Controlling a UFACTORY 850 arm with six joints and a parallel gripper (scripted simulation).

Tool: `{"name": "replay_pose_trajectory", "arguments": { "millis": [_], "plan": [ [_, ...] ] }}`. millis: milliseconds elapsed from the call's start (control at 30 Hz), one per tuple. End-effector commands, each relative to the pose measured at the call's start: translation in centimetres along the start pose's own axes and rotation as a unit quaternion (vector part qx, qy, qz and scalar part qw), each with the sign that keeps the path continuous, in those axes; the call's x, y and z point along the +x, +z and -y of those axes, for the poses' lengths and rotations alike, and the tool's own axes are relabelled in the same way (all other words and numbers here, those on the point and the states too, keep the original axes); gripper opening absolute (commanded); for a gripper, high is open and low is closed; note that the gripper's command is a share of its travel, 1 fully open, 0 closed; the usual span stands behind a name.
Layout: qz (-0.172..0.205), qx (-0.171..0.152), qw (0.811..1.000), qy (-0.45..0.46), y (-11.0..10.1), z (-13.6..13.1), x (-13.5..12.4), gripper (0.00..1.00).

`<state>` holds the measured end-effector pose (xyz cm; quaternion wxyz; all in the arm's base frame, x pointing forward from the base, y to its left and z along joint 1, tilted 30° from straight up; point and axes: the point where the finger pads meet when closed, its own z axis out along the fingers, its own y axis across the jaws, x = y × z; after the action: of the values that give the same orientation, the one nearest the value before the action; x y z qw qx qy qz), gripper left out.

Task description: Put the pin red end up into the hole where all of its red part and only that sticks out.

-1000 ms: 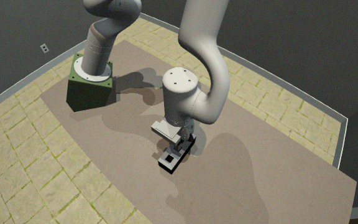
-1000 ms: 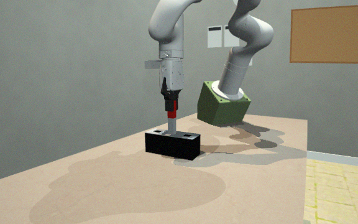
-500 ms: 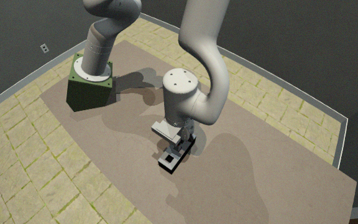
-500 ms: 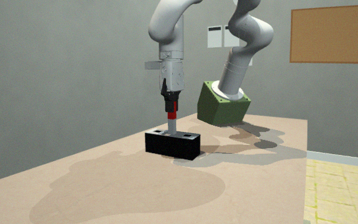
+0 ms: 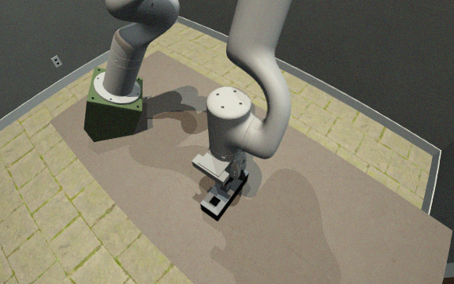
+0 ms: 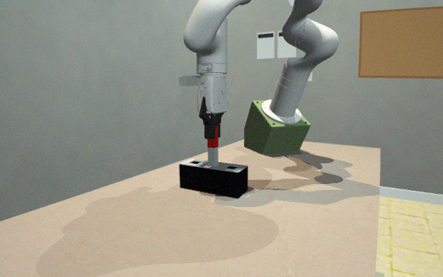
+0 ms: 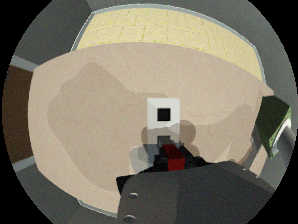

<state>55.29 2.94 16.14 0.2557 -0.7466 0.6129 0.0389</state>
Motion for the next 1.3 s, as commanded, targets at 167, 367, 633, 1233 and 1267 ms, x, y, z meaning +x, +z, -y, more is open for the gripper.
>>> {"name": "replay_pose_trajectory", "arguments": {
  "millis": [167,367,633,1233,1267],
  "plan": [
    [0.000,0.001,1.000,0.000,-0.06,0.09,0.00,0.00],
    [0.000,0.001,1.000,0.000,-0.06,0.09,0.00,0.00],
    [0.000,0.001,1.000,0.000,0.34,0.13,0.08,0.00],
    [0.000,0.001,1.000,0.000,0.33,0.19,0.04,0.00],
    [0.000,0.001,1.000,0.000,0.33,0.19,0.04,0.00]
  ]
}}
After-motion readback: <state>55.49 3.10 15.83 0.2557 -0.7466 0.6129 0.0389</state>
